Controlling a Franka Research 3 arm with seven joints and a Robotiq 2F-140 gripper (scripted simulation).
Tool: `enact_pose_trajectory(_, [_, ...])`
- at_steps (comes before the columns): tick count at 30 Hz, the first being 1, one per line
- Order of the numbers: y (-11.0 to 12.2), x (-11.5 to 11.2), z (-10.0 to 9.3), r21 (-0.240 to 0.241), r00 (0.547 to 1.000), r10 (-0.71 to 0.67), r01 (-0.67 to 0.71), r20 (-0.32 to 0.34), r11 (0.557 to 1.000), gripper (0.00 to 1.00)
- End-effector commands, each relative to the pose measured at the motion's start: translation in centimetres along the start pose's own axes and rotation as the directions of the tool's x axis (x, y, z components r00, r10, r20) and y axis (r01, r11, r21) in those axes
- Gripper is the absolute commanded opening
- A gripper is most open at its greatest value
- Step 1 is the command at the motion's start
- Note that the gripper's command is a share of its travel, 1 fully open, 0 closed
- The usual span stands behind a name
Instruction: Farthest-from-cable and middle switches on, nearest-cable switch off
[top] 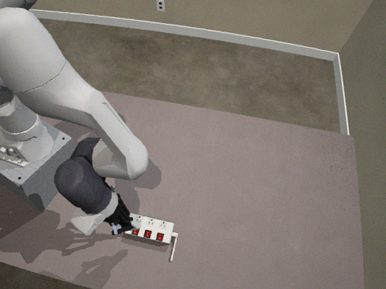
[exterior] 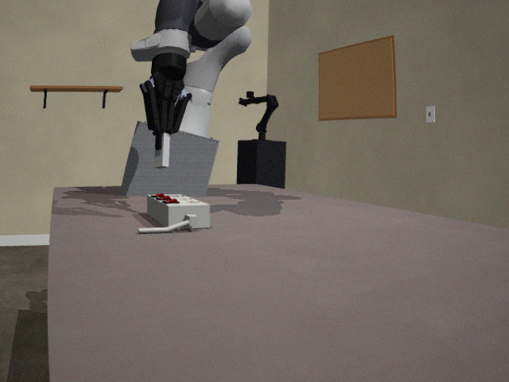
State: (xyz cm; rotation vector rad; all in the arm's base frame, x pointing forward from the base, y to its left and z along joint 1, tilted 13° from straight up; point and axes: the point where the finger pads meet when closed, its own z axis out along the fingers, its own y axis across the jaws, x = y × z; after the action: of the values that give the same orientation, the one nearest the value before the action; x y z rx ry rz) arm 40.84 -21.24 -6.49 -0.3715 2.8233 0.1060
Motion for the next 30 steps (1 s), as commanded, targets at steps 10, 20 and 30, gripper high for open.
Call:
enact_pose_trajectory(10, [0.2, -0.1, 0.0, -0.066, 0.916, 0.358, -0.375, -0.181, 0.925, 0.0])
enact_pose_trajectory(20, [0.2, -0.1, 0.4, -0.07, 0.905, 0.376, -0.395, -0.198, 0.916, 0.0])
enact_pose_trajectory(30, [0.3, 0.1, 1.3, -0.07, 0.905, 0.376, -0.395, -0.198, 0.916, 0.0])
